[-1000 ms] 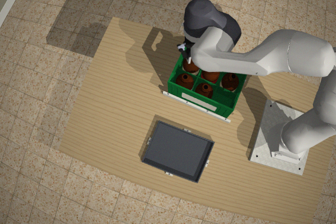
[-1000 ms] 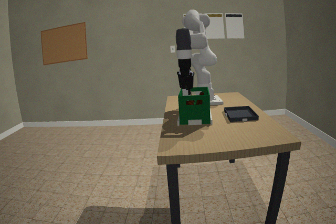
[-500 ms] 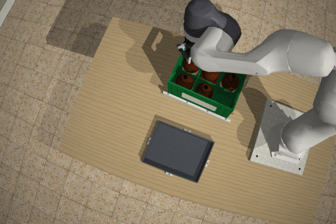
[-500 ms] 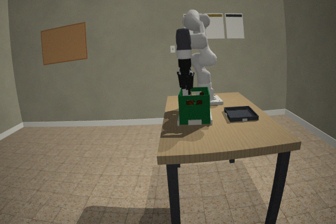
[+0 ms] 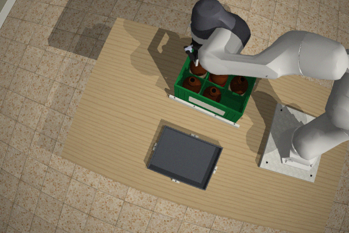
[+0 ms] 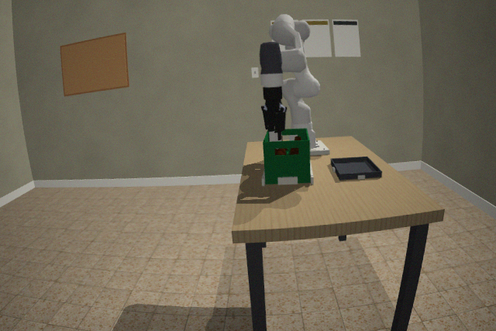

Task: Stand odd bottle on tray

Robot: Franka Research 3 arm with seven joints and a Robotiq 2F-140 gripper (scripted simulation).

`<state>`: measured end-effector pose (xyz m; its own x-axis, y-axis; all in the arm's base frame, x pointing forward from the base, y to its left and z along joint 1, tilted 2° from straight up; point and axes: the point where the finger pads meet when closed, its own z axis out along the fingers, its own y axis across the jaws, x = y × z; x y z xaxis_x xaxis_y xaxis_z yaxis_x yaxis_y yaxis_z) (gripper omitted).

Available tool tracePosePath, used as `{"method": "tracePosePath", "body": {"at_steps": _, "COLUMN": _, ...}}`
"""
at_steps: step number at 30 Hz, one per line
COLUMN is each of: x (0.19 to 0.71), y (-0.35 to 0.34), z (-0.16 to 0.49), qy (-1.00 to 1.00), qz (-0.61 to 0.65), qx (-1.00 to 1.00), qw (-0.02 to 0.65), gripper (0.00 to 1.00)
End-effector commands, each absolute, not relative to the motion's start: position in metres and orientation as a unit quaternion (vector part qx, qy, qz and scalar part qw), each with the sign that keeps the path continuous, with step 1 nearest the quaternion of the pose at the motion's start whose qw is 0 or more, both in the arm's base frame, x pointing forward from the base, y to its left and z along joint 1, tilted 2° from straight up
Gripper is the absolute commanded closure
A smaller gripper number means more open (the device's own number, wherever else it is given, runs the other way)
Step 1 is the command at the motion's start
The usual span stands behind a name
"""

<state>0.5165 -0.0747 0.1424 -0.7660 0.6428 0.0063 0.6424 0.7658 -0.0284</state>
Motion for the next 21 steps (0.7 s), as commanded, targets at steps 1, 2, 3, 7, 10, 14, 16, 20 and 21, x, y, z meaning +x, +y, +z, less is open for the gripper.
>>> {"method": "tracePosePath", "body": {"at_steps": 1, "x": 0.5156, "y": -0.0735, "z": 0.1404, "qy": -0.940, "qz": 0.014, "qx": -0.342, "qw": 0.009, "gripper": 0.90}}
{"method": "tracePosePath", "body": {"at_steps": 2, "x": 0.5156, "y": -0.0735, "z": 0.1404, "qy": -0.940, "qz": 0.014, "qx": -0.342, "qw": 0.009, "gripper": 0.90}}
{"method": "tracePosePath", "body": {"at_steps": 3, "x": 0.5156, "y": -0.0735, "z": 0.1404, "qy": -0.940, "qz": 0.014, "qx": -0.342, "qw": 0.009, "gripper": 0.90}}
{"method": "tracePosePath", "body": {"at_steps": 7, "x": 0.5156, "y": -0.0735, "z": 0.1404, "qy": -0.940, "qz": 0.014, "qx": -0.342, "qw": 0.009, "gripper": 0.90}}
{"method": "tracePosePath", "body": {"at_steps": 10, "x": 0.5156, "y": -0.0735, "z": 0.1404, "qy": -0.940, "qz": 0.014, "qx": -0.342, "qw": 0.009, "gripper": 0.90}}
{"method": "tracePosePath", "body": {"at_steps": 14, "x": 0.5156, "y": -0.0735, "z": 0.1404, "qy": -0.940, "qz": 0.014, "qx": -0.342, "qw": 0.009, "gripper": 0.90}}
{"method": "tracePosePath", "body": {"at_steps": 16, "x": 0.5156, "y": -0.0735, "z": 0.1404, "qy": -0.940, "qz": 0.014, "qx": -0.342, "qw": 0.009, "gripper": 0.56}}
{"method": "tracePosePath", "body": {"at_steps": 20, "x": 0.5156, "y": -0.0735, "z": 0.1404, "qy": -0.940, "qz": 0.014, "qx": -0.342, "qw": 0.009, "gripper": 0.56}}
{"method": "tracePosePath", "body": {"at_steps": 21, "x": 0.5156, "y": -0.0735, "z": 0.1404, "qy": -0.940, "qz": 0.014, "qx": -0.342, "qw": 0.009, "gripper": 0.56}}
